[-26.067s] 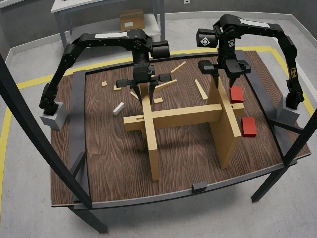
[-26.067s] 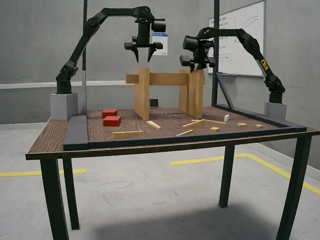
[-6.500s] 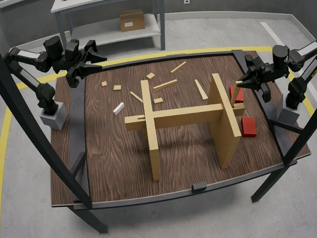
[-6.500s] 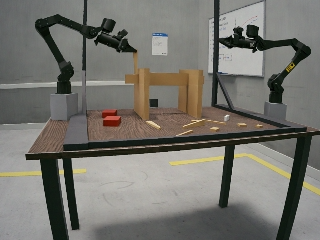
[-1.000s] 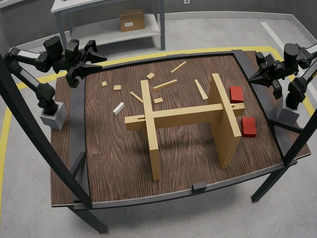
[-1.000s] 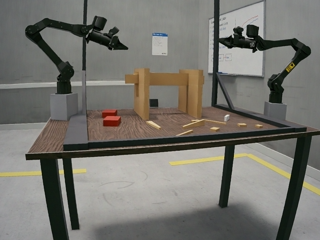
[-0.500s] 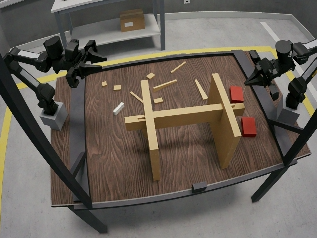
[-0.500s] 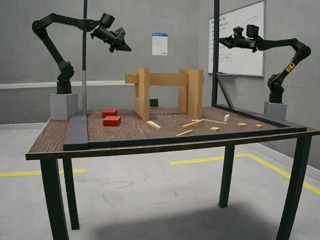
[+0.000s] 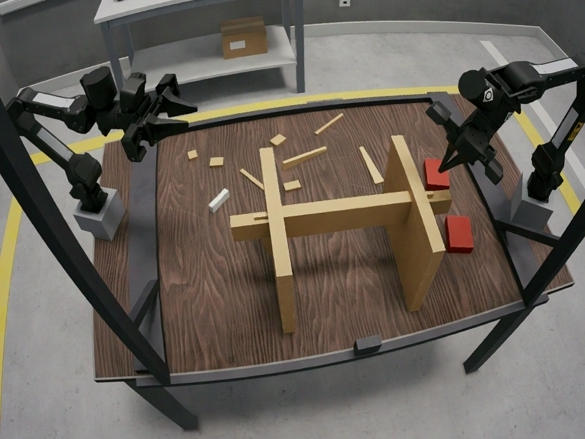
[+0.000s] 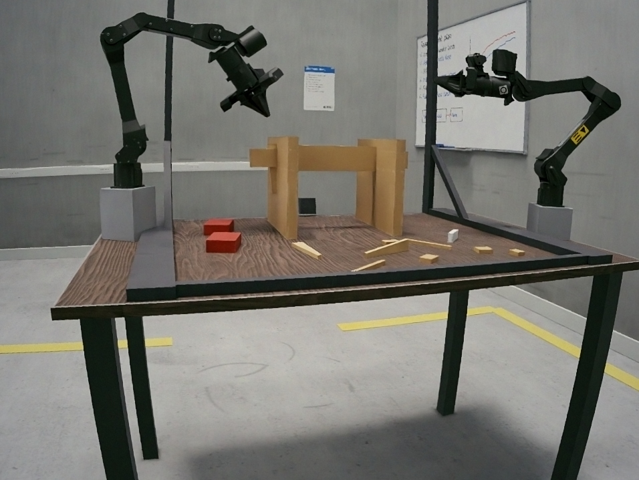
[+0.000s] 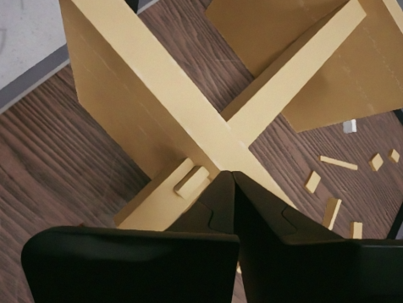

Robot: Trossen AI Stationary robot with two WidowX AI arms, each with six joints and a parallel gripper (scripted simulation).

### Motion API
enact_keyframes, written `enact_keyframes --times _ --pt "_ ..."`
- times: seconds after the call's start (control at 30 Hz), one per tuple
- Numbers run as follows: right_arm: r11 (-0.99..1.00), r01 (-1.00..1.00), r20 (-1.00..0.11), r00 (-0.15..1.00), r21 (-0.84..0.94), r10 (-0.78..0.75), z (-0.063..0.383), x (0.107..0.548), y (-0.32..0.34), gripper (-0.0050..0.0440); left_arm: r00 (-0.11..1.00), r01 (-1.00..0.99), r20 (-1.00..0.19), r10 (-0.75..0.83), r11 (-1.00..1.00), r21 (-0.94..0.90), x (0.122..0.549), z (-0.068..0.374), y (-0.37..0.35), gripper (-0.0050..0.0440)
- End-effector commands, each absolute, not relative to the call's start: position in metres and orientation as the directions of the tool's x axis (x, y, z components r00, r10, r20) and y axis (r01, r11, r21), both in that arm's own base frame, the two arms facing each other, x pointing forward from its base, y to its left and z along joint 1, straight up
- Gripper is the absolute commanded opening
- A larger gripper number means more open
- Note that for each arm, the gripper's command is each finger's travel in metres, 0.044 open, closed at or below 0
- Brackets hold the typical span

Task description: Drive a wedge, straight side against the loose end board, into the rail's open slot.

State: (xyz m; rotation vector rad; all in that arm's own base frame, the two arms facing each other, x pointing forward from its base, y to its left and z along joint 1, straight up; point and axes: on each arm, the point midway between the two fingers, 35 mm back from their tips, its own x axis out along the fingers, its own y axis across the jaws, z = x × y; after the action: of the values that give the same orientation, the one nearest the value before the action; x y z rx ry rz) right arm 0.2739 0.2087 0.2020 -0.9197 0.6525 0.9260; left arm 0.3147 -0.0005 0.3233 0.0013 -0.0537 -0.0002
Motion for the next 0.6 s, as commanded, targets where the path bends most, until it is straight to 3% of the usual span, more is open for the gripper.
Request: enact_keyframes --times 0.0,0.1,0.57 --pt "0.134 -0.93 -0.859 0.367 -0.342 0.357 0.203 0.283 0.213 -0.005 0.997 0.0 0.073 0.0 1.0 -0.002 0.313 0.331 0.0 0.018" --pt "0.091 -0.941 -0.874 0.338 -0.327 0.35 0.201 0.284 0.213 -0.005 0.997 0.0 0.073 0.0 1.0 -0.002 0.313 0.331 0.0 0.018" --pt "-0.373 -0.925 -0.953 -0.041 -0.077 0.299 0.175 0.298 0.213 -0.005 0.997 0.0 0.073 0.0 1.0 -0.002 0.313 0.331 0.0 0.018"
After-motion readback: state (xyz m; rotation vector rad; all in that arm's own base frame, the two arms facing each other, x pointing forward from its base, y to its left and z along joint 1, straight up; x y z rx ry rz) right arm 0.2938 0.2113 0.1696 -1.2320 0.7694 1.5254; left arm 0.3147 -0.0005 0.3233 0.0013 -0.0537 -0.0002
